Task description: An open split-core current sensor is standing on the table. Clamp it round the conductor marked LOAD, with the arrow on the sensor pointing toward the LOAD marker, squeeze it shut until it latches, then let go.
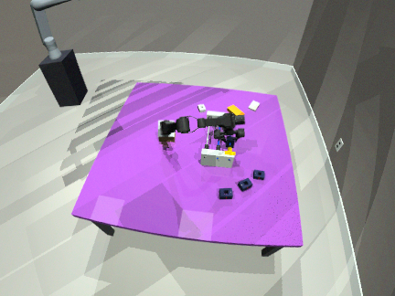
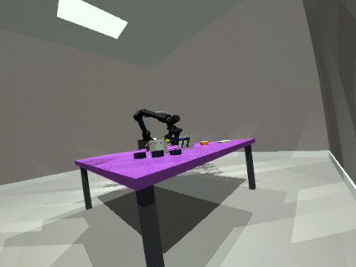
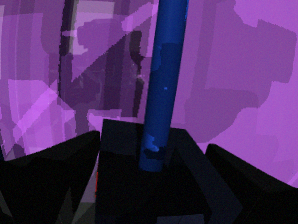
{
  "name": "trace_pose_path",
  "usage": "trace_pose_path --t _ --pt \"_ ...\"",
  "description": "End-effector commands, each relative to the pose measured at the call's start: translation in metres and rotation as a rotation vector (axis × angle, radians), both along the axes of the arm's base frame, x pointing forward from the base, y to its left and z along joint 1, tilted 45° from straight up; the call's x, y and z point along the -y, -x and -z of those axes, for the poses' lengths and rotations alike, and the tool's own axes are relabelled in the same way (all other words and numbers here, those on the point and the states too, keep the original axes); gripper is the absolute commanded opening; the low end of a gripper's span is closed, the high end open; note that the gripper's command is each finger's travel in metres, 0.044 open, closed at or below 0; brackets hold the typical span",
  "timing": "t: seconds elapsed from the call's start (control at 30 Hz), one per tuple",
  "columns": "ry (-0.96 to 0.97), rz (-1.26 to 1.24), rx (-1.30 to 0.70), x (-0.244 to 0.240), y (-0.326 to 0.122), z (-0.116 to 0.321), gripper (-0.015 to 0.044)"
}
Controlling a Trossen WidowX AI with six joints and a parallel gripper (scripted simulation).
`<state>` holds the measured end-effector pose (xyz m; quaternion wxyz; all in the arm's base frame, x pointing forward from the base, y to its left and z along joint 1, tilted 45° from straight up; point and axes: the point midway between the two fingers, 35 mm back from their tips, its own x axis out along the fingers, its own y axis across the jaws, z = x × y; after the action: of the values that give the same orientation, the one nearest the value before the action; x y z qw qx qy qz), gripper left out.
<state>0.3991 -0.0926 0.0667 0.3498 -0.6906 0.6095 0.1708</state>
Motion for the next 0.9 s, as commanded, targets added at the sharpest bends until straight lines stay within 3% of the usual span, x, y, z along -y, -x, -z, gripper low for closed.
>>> trace_pose_path --t 0.0,0.23,0.87 --pt "0.000 -0.001 0.002 -0.0002 -0.0002 -0.0003 0.0181" --pt "0.000 -0.001 0.002 -0.0003 -0.0001 -0.0008 0.0000" --pt "-0.012 0.043 -0.041 -0.0010 0.0033 -0.0007 0.0000"
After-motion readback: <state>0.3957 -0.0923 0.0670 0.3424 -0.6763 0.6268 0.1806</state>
